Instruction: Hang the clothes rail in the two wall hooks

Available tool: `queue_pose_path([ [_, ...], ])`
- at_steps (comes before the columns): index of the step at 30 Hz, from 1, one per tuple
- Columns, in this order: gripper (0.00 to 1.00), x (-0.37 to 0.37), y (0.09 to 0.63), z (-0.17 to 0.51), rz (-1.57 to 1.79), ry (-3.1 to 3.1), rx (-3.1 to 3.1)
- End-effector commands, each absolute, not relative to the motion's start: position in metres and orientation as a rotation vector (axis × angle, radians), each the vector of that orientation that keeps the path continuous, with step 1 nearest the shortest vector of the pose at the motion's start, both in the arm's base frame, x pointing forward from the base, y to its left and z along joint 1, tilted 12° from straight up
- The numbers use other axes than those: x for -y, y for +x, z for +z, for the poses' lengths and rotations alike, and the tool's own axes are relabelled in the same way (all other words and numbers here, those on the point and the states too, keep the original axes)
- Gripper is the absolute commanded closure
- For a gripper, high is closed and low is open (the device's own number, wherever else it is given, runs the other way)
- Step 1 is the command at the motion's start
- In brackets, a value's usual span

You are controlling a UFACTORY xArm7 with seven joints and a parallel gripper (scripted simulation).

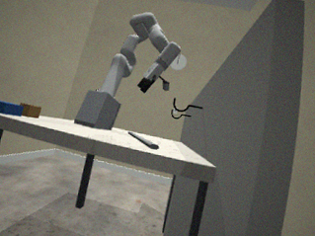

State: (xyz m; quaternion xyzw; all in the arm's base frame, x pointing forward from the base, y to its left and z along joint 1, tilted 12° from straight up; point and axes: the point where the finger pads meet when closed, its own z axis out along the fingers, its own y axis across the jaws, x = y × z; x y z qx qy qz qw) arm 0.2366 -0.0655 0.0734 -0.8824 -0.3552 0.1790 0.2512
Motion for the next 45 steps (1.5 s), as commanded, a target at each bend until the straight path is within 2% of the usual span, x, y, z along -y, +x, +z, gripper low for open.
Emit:
queue_pose_path([
  [1, 0.0, 0.067, 0.241, 0.071, 0.476, -2.527, 0.788],
  [22, 0.0, 0.081, 0.266, 0.059, 0.387, -2.803, 0.01],
  [45, 0.0, 0.101, 0.286, 0.054, 0.235, -2.775, -0.869],
])
